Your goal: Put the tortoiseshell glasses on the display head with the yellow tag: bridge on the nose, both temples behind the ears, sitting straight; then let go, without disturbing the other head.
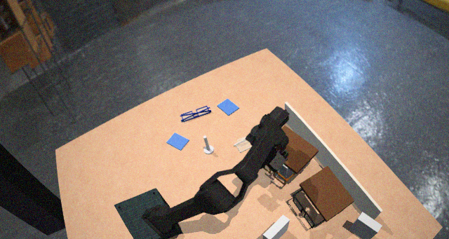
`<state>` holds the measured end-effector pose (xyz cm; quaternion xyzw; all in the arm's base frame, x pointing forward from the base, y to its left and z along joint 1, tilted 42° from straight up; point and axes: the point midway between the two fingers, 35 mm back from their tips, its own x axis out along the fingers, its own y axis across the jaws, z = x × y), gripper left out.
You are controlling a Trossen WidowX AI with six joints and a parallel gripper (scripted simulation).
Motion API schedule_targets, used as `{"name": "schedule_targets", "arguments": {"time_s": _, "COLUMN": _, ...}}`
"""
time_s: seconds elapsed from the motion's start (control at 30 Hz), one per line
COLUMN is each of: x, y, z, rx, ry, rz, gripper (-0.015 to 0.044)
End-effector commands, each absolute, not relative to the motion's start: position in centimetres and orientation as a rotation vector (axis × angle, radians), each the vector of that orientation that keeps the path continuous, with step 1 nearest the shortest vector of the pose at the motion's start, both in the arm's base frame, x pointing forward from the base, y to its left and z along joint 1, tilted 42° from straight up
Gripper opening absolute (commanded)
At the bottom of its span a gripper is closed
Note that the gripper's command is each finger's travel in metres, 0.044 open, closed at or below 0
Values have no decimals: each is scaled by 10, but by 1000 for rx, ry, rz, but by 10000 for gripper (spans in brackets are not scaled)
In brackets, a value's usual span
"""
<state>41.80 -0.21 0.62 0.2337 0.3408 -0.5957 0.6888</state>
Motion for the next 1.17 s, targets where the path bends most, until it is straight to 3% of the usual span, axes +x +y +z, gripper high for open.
{"name": "schedule_targets", "arguments": {"time_s": 0.0, "x": 418, "y": -2, "z": 6, "rx": 523, "ry": 762, "rz": -1333, "gripper": 107}}
{"name": "schedule_targets", "arguments": {"time_s": 0.57, "x": 417, "y": 20, "z": 29, "rx": 502, "ry": 796, "rz": -1396, "gripper": 107}}
{"name": "schedule_targets", "arguments": {"time_s": 1.13, "x": 362, "y": 25, "z": 49, "rx": 500, "ry": 799, "rz": -1397, "gripper": 107}}
